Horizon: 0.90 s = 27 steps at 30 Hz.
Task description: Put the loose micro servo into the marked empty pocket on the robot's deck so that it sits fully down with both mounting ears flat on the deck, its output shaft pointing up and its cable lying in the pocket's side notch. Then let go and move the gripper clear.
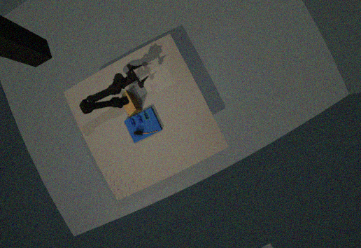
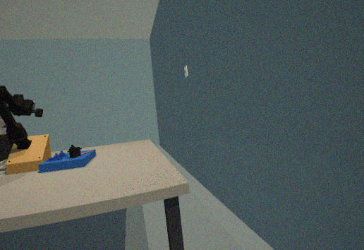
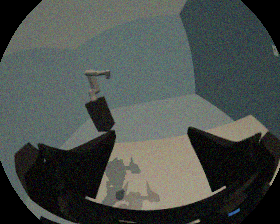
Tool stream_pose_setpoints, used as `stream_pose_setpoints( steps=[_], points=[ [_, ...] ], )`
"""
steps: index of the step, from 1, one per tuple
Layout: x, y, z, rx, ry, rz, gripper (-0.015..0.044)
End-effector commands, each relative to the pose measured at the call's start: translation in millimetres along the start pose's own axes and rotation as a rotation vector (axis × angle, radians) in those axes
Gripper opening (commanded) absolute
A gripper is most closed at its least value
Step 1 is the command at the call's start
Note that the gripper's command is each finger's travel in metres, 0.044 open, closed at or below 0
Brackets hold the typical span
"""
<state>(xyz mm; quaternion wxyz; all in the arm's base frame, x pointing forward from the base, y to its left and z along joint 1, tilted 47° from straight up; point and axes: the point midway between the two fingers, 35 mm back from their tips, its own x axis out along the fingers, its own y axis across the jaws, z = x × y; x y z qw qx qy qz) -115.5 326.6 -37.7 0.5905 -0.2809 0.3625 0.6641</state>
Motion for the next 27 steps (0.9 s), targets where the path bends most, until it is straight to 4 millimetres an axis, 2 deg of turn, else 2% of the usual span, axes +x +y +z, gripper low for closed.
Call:
stream_pose_setpoints(
  steps=[1,5,10,16,27],
  points=[
    [1,-8,2,0.033,-0.001,-0.023,0.044],
    [1,-16,5,0.074,0.001,-0.043,0.044],
    [2,-42,11,0.212,0.01,-0.118,0.044],
    [1,-54,14,0.266,0.012,-0.151,0.044],
    [-3,-102,20,0.485,0.012,-0.281,0.044]
  ],
)
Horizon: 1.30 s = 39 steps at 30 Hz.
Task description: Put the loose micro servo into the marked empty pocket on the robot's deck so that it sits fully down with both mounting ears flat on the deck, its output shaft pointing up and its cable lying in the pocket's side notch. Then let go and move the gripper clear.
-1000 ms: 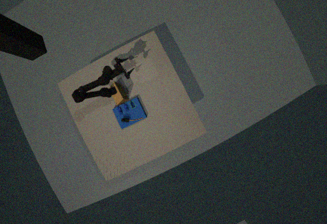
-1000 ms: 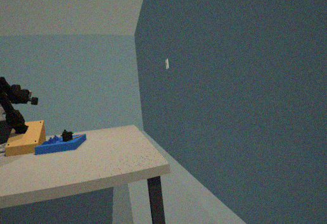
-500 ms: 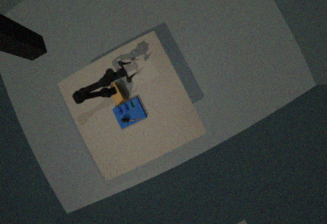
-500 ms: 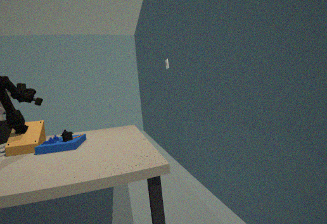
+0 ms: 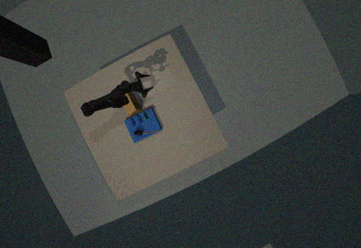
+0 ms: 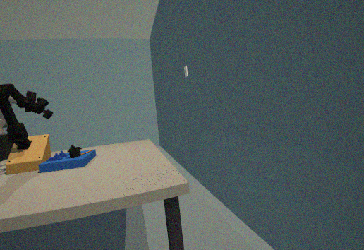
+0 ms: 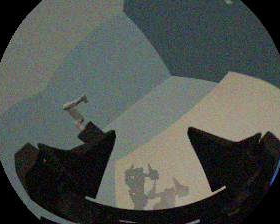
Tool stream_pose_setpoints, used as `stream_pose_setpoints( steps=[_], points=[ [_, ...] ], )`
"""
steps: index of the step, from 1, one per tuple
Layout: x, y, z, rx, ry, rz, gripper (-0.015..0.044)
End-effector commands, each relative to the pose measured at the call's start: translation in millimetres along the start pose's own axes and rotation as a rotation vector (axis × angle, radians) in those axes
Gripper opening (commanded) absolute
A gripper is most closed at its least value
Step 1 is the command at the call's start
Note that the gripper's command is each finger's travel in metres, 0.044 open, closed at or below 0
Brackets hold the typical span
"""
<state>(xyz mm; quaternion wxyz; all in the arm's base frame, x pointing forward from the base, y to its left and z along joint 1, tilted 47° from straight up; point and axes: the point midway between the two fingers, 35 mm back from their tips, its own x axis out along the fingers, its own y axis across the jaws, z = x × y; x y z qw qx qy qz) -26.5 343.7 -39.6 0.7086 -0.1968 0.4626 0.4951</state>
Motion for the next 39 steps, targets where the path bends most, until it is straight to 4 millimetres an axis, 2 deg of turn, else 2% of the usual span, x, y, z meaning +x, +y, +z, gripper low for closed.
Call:
stream_pose_setpoints(
  steps=[1,6,20,39],
  points=[
    [1,-16,10,0.081,-0.009,-0.047,0.044],
    [2,-36,20,0.193,-0.013,-0.109,0.044],
    [-3,-108,46,0.57,-0.042,-0.313,0.044],
    [-30,-209,61,1.086,-0.138,-0.605,0.044]
  ],
)
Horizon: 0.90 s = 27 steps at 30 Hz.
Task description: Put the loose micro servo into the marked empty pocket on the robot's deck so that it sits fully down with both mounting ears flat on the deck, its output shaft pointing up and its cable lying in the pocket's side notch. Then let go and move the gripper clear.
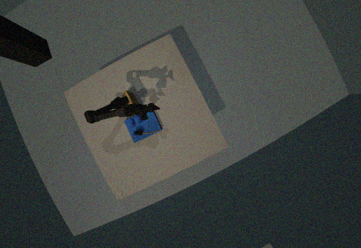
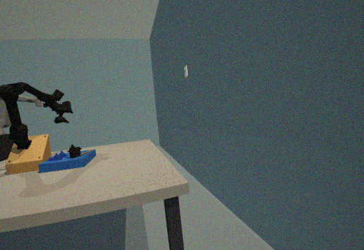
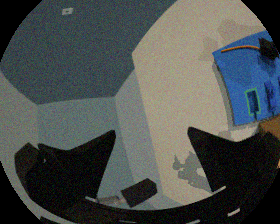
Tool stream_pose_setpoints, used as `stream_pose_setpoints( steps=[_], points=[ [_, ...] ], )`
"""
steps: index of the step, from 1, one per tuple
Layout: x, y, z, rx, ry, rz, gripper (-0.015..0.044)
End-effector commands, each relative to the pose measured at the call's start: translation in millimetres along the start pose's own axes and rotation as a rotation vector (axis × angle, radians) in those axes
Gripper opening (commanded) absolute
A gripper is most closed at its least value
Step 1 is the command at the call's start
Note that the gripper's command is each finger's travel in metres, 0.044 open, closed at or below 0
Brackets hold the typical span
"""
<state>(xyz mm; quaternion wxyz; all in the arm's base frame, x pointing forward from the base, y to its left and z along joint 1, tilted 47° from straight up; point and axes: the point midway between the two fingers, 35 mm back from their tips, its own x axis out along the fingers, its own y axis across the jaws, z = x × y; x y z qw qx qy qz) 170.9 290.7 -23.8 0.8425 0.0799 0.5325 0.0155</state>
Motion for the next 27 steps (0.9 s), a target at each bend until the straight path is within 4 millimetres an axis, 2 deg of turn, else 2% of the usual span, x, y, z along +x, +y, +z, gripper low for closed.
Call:
stream_pose_setpoints(
  steps=[1,13,27],
  points=[
    [3,-10,18,0.105,-0.027,-0.053,0.044],
    [7,-50,73,0.456,-0.124,-0.225,0.044],
    [1,-108,127,0.861,-0.273,-0.42,0.044]
  ],
)
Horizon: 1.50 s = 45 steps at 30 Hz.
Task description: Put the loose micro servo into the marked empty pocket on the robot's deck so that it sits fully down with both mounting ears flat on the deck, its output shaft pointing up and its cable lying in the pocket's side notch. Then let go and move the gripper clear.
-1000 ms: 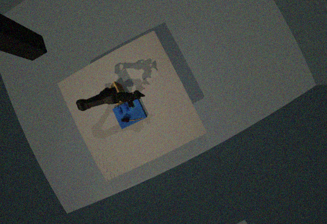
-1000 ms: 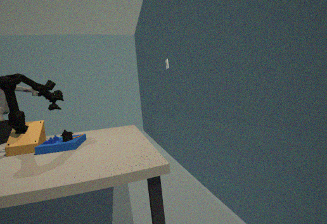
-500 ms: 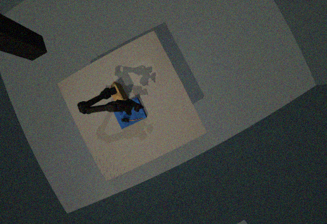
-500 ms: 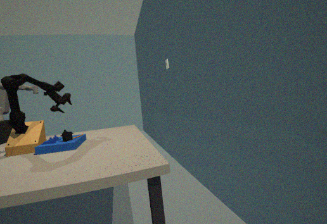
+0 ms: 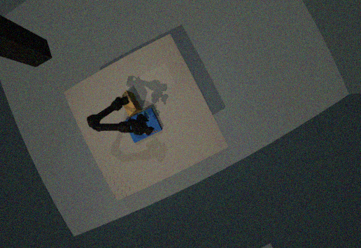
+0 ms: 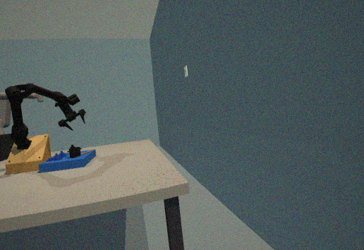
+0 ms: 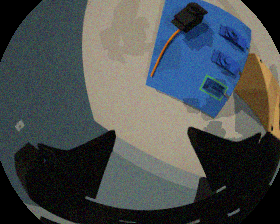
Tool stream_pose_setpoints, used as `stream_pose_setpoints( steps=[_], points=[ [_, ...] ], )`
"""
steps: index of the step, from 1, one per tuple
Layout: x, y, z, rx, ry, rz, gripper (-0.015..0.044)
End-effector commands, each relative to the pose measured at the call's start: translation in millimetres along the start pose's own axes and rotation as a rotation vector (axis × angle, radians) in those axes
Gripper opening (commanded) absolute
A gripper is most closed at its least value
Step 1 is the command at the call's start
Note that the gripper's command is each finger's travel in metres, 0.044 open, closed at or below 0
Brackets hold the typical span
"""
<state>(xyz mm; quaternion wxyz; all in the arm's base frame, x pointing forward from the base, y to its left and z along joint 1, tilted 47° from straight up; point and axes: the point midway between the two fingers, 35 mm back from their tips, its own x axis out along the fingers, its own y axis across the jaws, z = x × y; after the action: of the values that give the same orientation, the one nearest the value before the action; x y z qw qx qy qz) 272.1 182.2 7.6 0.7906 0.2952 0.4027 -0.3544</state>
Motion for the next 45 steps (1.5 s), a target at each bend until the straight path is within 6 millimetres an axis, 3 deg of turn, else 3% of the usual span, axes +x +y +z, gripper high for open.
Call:
stream_pose_setpoints(
  steps=[1,28,45],
  points=[
    [5,-1,21,0.106,-0.046,-0.043,0.044],
    [22,-43,168,0.857,-0.446,-0.307,0.044],
    [47,-55,179,0.873,-0.458,-0.311,0.044]
  ],
)
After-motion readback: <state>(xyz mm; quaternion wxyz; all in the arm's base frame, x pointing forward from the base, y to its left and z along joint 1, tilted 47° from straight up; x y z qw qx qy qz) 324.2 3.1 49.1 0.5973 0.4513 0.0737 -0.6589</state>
